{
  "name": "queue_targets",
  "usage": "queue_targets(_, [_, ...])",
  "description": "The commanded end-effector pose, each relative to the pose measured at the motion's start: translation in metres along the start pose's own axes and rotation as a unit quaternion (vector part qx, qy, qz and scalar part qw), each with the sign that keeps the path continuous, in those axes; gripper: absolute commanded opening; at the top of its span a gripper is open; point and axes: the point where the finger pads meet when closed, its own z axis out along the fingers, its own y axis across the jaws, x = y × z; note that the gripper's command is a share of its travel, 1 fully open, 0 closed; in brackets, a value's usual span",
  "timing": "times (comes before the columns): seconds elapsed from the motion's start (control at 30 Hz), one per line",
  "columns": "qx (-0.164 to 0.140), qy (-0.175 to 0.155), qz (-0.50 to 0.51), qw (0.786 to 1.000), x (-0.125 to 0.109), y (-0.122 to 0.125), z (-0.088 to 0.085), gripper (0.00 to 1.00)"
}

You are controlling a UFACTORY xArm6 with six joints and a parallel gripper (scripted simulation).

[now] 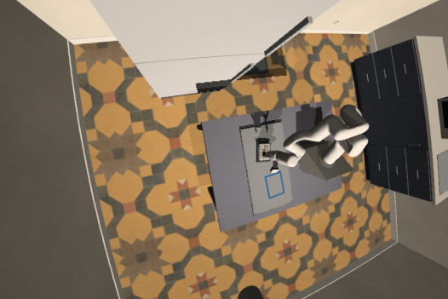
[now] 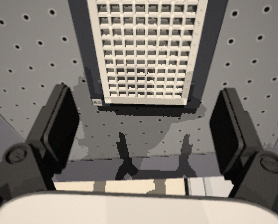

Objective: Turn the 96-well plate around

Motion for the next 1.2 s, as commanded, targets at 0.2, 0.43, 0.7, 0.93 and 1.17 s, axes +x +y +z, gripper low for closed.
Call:
queue_targets(0.2, [-0.001,0.0,0.0,1.0,0.0,0.001,0.016,1.0])
queue_targets(0.43, [-0.001,0.0,0.0,1.0,0.0,0.001,0.024,1.0])
queue_targets(0.7, [-0.001,0.0,0.0,1.0,0.0,0.001,0.037,1.0])
queue_targets(0.93, [-0.001,0.0,0.0,1.0,0.0,0.001,0.046,1.0])
queue_targets(1.17, [-0.001,0.0,0.0,1.0,0.0,0.001,0.046,1.0])
